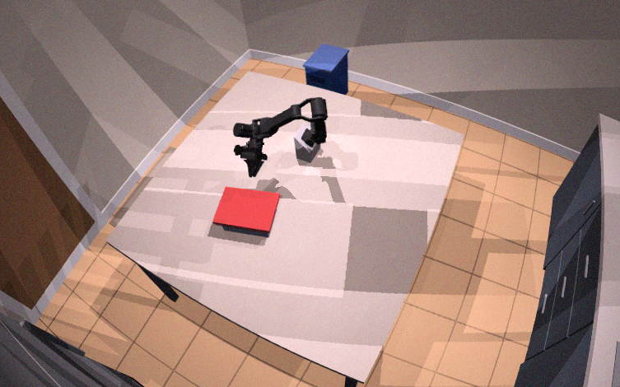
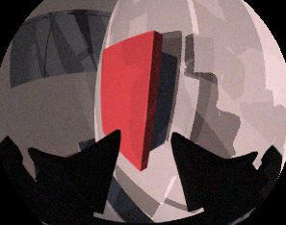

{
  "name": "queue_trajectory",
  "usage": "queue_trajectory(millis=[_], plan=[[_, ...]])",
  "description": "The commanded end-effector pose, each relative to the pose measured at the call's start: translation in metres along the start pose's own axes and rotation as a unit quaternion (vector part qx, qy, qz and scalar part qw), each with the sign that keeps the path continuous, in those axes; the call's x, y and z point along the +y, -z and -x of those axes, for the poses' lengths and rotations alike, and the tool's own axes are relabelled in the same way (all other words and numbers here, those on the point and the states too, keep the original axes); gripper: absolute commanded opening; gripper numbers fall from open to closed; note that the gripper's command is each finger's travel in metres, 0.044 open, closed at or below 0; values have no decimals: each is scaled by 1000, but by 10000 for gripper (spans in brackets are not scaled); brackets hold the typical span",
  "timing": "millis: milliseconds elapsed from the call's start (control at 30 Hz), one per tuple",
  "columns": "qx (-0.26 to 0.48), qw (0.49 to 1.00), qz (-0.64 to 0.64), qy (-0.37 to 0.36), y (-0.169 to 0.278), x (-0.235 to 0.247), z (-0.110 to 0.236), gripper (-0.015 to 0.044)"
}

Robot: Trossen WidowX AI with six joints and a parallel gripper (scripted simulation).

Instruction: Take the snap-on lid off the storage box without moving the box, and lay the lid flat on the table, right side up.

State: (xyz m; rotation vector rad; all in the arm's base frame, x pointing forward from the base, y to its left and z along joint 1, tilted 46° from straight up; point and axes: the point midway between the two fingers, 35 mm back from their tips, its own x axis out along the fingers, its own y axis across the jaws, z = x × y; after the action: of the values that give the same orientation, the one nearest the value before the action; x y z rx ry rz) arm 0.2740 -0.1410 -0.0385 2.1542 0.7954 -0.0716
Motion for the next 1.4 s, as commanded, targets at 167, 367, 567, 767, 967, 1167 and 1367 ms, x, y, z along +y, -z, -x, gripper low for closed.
queue_trajectory(millis=[167,367,567,767,967,1167,1367], plan=[[1,1000,-4,7,-2,-4,-14,235],[-1,1000,-3,9,-3,-5,-24,235],[-2,1000,-3,10,-4,-5,-33,235],[-1,1000,-3,9,-4,-5,-43,235],[0,1000,-4,6,-2,-4,-53,235],[2,1000,-5,3,1,-3,-62,235],[5,1000,-6,-2,4,-2,-70,235]])
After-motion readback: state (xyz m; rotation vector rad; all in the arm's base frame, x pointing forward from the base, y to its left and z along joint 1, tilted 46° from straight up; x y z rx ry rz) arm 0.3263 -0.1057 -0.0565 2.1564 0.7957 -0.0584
